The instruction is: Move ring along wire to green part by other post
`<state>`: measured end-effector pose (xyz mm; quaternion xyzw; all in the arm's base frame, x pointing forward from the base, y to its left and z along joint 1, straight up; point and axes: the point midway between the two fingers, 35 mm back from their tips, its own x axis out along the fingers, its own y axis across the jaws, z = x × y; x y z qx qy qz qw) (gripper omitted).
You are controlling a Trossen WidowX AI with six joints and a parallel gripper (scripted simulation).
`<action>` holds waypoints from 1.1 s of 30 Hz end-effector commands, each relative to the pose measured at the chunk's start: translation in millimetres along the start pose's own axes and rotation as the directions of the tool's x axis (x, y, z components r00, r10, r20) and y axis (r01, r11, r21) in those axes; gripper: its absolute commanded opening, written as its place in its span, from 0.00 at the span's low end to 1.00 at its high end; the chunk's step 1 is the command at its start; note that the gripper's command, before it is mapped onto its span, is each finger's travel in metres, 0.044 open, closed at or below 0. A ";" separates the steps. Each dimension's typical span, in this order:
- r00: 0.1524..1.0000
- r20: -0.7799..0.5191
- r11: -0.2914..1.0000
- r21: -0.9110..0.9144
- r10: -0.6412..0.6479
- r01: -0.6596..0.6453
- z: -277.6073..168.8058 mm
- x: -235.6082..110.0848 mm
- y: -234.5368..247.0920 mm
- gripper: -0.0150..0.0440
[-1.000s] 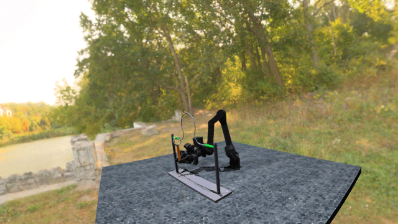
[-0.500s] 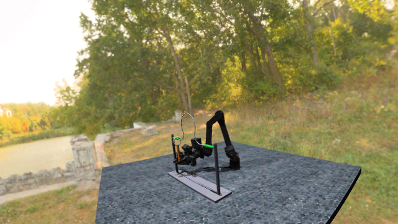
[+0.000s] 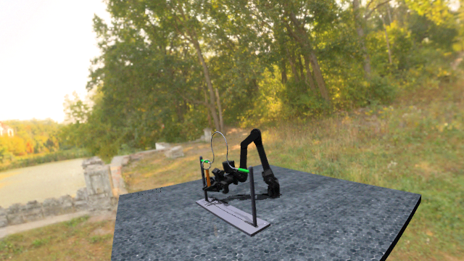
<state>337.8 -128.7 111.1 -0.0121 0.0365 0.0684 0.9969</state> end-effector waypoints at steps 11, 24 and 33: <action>1.000 0.000 1.000 0.000 0.000 0.000 0.0 0.0 0.0 0.00; 1.000 0.001 1.000 0.002 -0.005 0.005 14.8 -1.1 -0.5 0.00; 1.000 0.001 1.000 0.003 -0.006 0.006 16.0 -1.2 -0.5 0.00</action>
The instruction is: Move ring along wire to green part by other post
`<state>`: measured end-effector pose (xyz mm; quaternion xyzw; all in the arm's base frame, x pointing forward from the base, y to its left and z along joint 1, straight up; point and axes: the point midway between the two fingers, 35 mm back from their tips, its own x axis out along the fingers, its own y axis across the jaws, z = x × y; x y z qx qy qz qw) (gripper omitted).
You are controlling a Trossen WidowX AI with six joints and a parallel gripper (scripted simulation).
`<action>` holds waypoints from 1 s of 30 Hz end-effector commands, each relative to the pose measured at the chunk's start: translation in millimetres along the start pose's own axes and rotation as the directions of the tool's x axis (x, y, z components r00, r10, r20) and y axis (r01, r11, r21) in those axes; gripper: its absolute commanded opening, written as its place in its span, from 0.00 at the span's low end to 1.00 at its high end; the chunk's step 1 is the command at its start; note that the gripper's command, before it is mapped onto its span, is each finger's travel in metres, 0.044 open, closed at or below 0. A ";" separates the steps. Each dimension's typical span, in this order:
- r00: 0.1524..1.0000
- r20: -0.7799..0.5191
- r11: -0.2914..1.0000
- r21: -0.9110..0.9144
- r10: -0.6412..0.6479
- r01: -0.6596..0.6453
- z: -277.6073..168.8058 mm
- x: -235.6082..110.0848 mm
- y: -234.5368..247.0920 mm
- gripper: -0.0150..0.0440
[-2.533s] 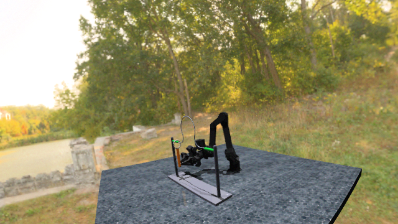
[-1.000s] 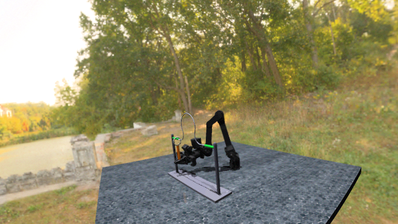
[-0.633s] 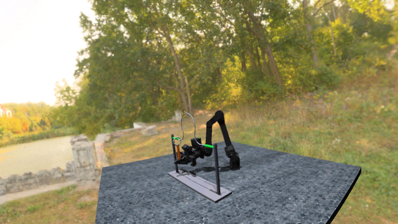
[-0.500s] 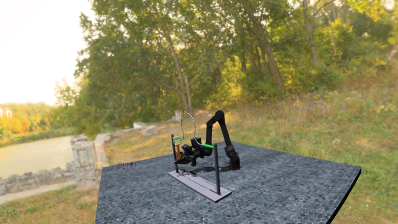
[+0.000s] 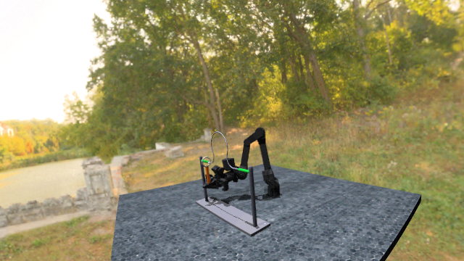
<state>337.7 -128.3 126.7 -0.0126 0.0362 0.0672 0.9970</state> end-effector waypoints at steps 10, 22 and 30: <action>1.000 0.001 1.000 0.004 -0.004 0.004 0.5 0.1 1.8 0.00; 1.000 0.002 1.000 0.006 -0.003 0.003 0.6 0.2 13.9 0.00; 1.000 0.003 1.000 0.011 -0.003 0.003 0.6 0.3 22.5 0.00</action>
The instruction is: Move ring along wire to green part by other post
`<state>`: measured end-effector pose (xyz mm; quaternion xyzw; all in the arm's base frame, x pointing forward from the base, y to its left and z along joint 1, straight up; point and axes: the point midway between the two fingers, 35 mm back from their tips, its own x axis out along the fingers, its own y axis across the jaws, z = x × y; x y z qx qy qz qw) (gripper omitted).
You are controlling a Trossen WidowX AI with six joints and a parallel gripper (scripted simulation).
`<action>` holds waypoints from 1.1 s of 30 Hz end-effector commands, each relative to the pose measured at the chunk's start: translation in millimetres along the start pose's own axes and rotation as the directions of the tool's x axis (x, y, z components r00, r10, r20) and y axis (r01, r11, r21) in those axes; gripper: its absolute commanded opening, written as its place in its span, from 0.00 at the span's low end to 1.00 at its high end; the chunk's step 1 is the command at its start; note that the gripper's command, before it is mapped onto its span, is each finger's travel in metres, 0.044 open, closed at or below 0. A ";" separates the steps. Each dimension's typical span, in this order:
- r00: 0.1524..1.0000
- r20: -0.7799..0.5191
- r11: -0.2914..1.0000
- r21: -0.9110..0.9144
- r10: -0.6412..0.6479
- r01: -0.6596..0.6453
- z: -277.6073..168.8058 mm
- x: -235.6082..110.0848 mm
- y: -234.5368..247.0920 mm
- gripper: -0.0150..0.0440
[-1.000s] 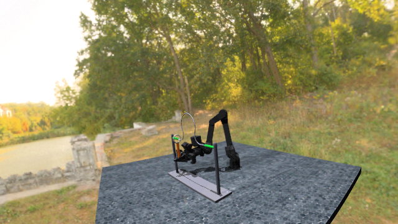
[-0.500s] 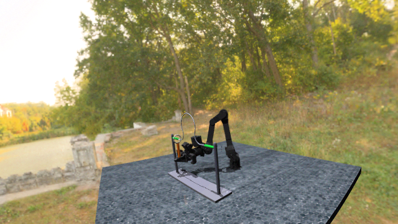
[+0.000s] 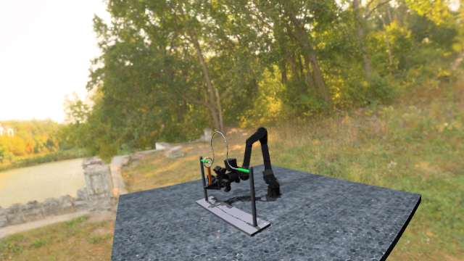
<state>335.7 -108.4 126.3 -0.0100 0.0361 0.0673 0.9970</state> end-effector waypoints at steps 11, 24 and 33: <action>1.000 0.003 0.999 0.034 -0.001 0.000 0.6 -0.3 17.0 0.00; 1.000 0.005 0.989 0.144 0.009 -0.009 2.0 -0.3 43.1 0.00; 1.000 0.009 0.956 0.294 0.021 -0.023 7.8 -0.5 70.8 0.00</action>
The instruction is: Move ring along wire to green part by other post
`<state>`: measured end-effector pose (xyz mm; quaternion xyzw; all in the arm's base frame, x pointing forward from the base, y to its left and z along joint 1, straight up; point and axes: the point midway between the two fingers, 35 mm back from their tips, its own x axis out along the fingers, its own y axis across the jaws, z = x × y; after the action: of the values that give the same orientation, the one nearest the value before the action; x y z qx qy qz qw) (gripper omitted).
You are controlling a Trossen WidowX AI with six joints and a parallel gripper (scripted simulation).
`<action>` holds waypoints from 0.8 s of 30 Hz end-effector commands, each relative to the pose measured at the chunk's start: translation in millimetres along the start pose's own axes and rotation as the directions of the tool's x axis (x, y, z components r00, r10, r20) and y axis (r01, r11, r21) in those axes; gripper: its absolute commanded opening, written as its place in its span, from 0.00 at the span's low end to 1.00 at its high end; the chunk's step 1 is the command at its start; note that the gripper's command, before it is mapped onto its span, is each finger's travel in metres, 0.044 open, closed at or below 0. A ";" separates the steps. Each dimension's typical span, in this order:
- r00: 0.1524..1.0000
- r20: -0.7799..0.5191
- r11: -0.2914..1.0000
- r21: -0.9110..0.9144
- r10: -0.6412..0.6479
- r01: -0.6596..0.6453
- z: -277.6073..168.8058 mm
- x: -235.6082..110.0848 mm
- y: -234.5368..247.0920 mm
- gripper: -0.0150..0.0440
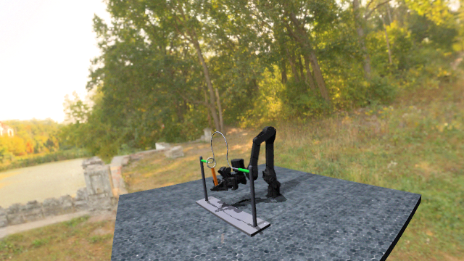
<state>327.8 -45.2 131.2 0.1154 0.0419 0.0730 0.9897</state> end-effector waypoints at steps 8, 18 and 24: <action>1.000 0.004 0.977 0.211 0.015 -0.015 3.9 -0.6 35.6 0.00; 0.999 -0.010 0.918 0.396 0.039 -0.032 14.2 -3.8 66.6 0.00; 0.996 -0.055 0.880 0.474 0.074 -0.040 20.7 -10.6 79.4 0.00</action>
<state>311.5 20.6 163.6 0.3342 0.0825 0.0863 0.9349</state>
